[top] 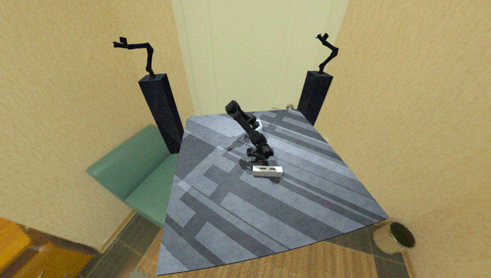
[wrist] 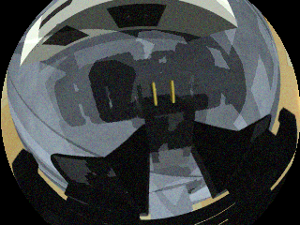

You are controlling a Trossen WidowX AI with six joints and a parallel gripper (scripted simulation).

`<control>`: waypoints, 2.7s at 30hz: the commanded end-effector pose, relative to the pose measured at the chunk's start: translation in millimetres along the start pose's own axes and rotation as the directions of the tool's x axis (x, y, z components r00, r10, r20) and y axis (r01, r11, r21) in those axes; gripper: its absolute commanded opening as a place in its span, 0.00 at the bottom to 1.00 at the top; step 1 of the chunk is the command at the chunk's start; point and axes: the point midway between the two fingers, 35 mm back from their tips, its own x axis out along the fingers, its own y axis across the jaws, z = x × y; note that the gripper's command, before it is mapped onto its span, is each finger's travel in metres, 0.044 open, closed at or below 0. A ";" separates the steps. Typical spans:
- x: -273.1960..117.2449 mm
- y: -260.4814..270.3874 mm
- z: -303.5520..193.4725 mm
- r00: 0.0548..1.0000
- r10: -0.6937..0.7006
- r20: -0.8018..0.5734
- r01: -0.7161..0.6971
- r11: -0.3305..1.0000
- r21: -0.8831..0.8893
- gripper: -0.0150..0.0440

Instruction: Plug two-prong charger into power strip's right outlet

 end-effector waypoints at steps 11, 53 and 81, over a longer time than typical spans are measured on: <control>-43.9 2.7 -6.2 1.000 0.006 0.018 -0.006 1.000 0.007 0.25; -3.4 18.8 20.6 1.000 0.014 0.022 -0.016 0.994 0.105 0.25; -2.2 17.0 42.2 1.000 0.014 0.024 -0.017 0.994 0.112 0.25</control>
